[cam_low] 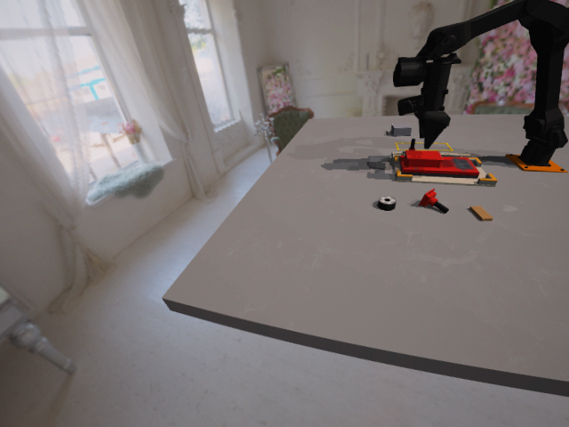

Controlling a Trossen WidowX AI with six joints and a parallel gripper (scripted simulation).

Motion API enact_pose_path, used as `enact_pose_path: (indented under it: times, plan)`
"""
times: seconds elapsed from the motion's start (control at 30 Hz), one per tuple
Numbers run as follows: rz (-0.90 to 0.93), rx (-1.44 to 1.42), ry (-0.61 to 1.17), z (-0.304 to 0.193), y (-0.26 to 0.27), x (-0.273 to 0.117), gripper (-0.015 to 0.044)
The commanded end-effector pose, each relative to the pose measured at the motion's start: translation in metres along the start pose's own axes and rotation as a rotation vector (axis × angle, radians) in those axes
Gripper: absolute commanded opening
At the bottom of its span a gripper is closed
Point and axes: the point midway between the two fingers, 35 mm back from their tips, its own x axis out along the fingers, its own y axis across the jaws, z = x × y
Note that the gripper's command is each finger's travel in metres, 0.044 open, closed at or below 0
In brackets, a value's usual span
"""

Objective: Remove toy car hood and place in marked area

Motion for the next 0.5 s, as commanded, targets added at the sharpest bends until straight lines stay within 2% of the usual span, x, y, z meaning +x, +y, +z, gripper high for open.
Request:
enact_pose_path:
  times: [0.0,0.47]
  plan:
    - [0.003,-0.002,0.007,-0.0014,0.0006,0.0043,0.0440]
    - [0.003,-0.002,0.007,-0.0021,0.0011,0.0136,0.0440]
